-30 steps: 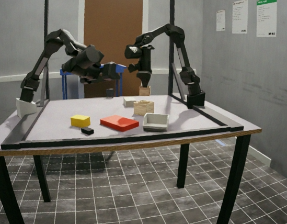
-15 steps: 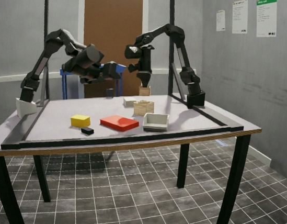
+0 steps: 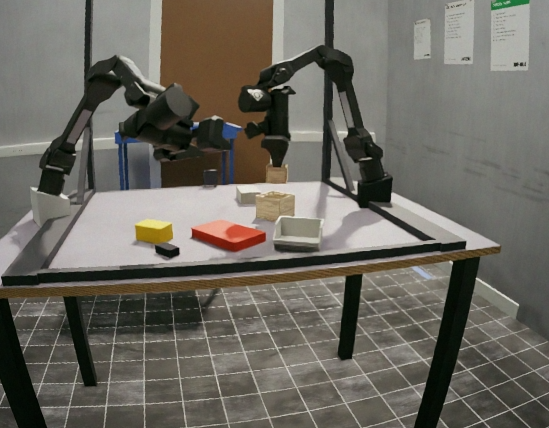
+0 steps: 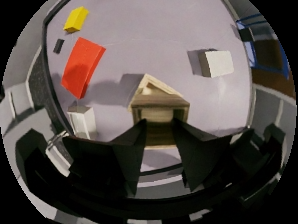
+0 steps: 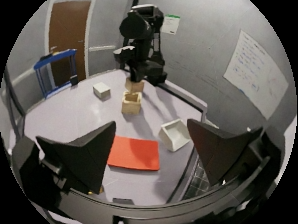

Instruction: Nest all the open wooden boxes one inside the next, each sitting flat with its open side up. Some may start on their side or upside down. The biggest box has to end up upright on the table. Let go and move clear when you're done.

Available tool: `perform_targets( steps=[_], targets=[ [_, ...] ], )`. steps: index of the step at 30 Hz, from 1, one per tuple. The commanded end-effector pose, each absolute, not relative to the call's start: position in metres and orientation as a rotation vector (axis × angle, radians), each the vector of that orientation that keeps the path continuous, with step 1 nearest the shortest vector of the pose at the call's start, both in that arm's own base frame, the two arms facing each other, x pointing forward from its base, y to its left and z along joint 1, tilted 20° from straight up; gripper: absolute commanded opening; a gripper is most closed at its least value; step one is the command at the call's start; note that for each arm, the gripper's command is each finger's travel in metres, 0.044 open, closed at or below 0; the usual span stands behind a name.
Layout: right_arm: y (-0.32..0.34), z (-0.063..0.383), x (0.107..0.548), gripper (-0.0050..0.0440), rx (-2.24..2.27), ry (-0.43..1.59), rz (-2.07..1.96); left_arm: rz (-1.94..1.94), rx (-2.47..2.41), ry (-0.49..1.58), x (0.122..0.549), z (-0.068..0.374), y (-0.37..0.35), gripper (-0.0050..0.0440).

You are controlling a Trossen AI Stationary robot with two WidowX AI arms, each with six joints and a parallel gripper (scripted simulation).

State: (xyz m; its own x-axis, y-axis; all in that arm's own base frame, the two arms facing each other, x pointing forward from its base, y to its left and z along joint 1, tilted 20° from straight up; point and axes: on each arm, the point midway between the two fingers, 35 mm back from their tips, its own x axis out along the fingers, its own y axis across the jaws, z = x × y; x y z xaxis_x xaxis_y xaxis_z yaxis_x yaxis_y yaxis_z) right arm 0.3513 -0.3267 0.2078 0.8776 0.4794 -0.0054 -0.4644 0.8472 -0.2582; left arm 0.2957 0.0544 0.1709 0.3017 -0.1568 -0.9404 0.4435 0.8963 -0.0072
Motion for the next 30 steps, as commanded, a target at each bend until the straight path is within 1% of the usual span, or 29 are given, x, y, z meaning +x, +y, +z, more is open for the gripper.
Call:
perform_targets(
  steps=[1, 30],
  targets=[
    [-0.3282, 0.2167, 0.3519, 0.0400, -0.293, -0.072, 0.498, -0.390, 0.290, 1.173, 0.2976, 0.1820, 0.0548, 0.0211],
    [-0.3303, 0.2178, 0.3531, 0.0400, -0.331, -0.082, 0.497, -0.390, 0.290, 1.173, 0.2976, 0.1820, 0.0548, 0.0211]
  ],
)
